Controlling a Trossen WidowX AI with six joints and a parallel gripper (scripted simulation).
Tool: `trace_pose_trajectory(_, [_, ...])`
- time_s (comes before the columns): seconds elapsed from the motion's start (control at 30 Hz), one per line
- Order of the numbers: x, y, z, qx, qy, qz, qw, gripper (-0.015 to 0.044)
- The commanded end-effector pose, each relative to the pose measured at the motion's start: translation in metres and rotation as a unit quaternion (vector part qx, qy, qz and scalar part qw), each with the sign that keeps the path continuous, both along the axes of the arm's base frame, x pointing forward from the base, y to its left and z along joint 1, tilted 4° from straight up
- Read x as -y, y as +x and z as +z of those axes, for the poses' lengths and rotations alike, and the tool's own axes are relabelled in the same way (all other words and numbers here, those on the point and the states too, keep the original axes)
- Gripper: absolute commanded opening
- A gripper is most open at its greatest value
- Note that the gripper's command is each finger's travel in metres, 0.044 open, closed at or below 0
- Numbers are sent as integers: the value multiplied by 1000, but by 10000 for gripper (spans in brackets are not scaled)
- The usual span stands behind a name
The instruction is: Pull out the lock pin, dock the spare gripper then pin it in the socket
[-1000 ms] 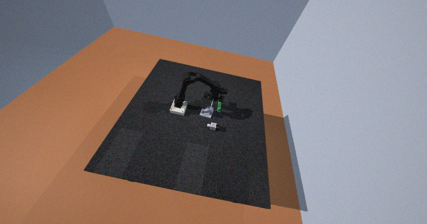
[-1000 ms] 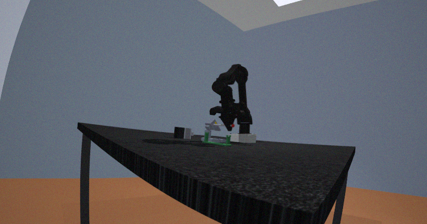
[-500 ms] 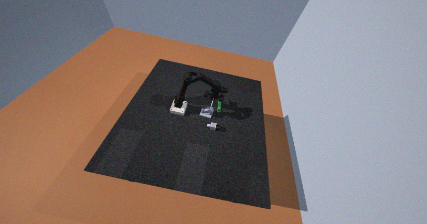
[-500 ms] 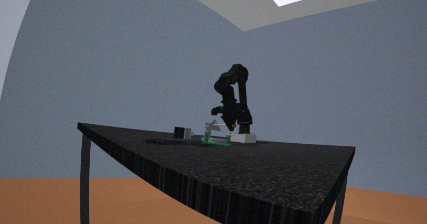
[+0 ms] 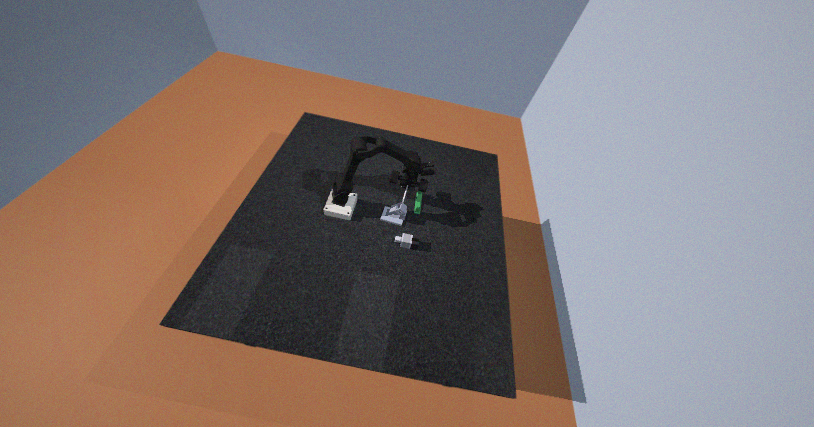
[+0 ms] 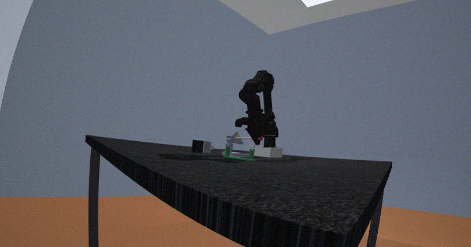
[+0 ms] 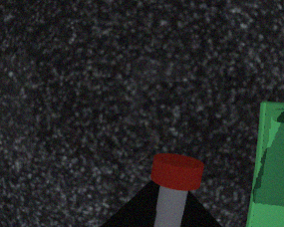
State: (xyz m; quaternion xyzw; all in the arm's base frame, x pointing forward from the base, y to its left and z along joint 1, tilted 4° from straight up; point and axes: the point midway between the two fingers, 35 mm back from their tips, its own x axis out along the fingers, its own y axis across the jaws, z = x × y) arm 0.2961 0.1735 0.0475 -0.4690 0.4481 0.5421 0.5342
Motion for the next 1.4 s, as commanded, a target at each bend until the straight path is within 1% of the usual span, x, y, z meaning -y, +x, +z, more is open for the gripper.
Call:
trace_pose_trajectory(0.0, [-4, 1, 1, 1, -1, -2, 1000, 0])
trace_pose_trajectory(1.2, [-31, 0, 7, -6, -5, -2, 1000, 0])
trace_pose_trajectory(1.37, [-30, -1, 13, -7, -4, -1, 1000, 0])
